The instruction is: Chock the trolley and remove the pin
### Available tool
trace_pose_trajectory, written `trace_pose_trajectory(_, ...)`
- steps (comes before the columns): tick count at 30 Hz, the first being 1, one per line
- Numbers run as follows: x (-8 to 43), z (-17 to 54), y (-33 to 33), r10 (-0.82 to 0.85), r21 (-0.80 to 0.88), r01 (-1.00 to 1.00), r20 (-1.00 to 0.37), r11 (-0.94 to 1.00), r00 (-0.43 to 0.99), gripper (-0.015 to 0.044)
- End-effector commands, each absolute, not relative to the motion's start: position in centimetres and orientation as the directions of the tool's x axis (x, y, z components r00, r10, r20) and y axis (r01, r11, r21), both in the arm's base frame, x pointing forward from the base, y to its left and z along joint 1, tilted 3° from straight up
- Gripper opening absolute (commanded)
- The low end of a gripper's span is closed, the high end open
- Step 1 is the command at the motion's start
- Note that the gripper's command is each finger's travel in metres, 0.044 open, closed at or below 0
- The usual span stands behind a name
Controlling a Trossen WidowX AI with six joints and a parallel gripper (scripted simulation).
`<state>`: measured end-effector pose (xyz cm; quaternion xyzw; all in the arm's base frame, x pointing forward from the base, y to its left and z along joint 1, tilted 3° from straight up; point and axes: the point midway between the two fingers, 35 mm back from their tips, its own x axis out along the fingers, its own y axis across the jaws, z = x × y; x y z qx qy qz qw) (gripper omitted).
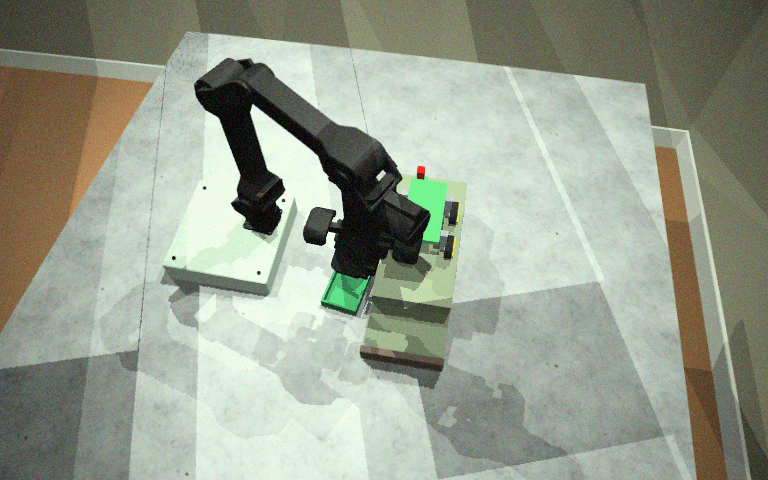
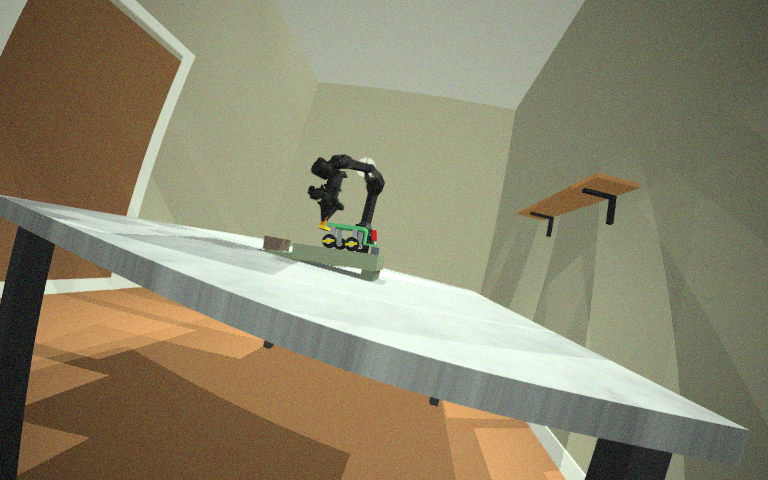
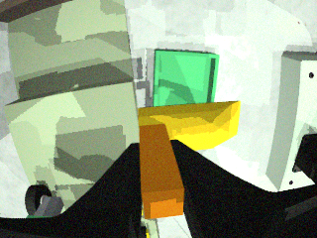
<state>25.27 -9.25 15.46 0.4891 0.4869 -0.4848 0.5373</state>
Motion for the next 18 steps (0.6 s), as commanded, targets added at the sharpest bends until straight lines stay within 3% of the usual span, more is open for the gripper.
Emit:
trace_pose_trajectory(1,25.38,15.48,-9.36,-0.035,0.055,0.998,-0.998,-0.043,0.054,0.0)
trace_pose_trajectory(18,25.46,15.48,-9.64,0.004,0.031,0.793,-0.999,-0.609,0.043,0.0)
